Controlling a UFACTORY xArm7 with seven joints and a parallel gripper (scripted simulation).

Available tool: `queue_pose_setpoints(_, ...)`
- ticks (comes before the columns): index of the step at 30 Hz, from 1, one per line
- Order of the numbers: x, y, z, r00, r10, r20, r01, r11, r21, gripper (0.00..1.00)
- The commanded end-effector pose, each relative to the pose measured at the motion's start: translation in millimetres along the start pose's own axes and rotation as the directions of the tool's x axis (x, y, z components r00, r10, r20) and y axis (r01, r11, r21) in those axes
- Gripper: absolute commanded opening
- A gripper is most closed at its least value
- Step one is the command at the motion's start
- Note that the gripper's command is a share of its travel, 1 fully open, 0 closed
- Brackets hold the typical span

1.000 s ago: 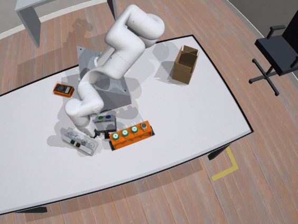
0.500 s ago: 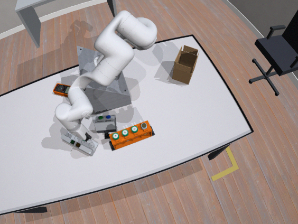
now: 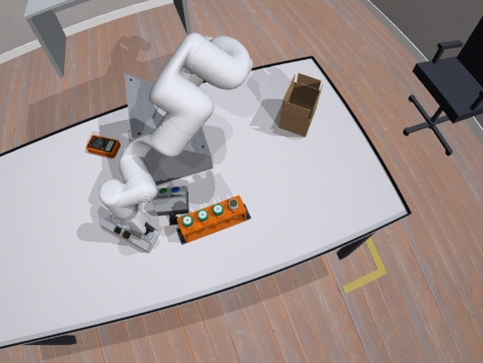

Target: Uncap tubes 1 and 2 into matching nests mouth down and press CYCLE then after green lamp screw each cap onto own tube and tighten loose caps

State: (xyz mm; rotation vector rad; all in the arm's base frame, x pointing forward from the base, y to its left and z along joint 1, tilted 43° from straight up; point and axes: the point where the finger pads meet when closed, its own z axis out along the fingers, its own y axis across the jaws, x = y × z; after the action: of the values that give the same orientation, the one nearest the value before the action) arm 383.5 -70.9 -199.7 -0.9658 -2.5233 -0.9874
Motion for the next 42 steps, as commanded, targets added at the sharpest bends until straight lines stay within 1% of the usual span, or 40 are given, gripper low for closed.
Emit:
queue_pose_setpoints(1, -3, 0, 15.7, 1.000, 0.000, 0.006, 0.000, 1.000, 0.000, 0.00)
queue_pose_setpoints(7, -4, 0, 45.7, 1.000, 0.000, 0.006, 0.000, 1.000, 0.000, 0.00)
queue_pose_setpoints(9, -4, 0, 45.7, 1.000, 0.000, 0.006, 0.000, 1.000, 0.000, 0.00)
queue_pose_setpoints(11, -4, 0, 53.7, 1.000, 0.000, 0.006, 0.000, 1.000, 0.000, 0.00)
queue_pose_setpoints(20, -4, 0, 53.7, 1.000, 0.000, 0.006, 0.000, 1.000, 0.000, 0.00)
queue_pose_setpoints(42, -3, 0, 63.2, 1.000, 0.000, 0.006, 0.000, 1.000, 0.000, 0.00)
